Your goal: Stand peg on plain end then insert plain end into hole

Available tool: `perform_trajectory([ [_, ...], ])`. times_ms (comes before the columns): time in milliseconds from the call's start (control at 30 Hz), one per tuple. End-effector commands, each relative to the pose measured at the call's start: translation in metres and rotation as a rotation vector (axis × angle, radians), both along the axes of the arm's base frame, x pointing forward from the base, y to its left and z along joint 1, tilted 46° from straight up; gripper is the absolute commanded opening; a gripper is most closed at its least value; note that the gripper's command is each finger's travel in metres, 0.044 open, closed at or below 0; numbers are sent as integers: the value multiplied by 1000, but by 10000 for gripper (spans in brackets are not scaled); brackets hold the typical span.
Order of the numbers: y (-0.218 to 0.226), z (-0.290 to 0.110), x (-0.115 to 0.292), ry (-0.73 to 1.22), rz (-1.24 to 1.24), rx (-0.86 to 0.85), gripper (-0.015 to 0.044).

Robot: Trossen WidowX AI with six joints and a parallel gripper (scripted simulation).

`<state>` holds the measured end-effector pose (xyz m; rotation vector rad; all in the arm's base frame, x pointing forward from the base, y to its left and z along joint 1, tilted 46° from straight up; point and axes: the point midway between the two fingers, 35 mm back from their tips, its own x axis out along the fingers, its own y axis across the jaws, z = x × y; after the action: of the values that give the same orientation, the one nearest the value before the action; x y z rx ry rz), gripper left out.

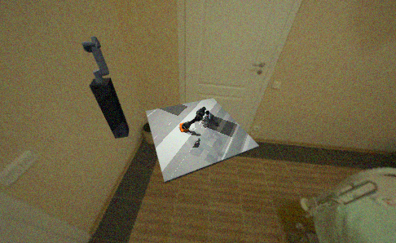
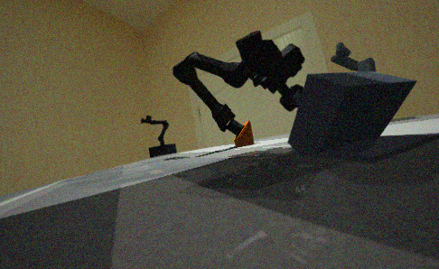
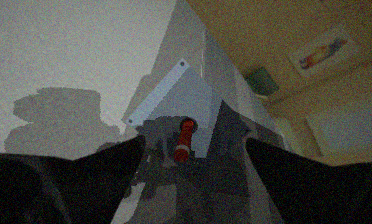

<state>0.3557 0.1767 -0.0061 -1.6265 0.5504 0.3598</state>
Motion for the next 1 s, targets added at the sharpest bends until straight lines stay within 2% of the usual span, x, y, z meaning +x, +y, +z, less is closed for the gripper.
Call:
perform_trajectory([
  [0, 0, 2, -6, 4, -3, -3, 440],
  [967, 10, 25, -37, 1, 1, -2, 440],
])
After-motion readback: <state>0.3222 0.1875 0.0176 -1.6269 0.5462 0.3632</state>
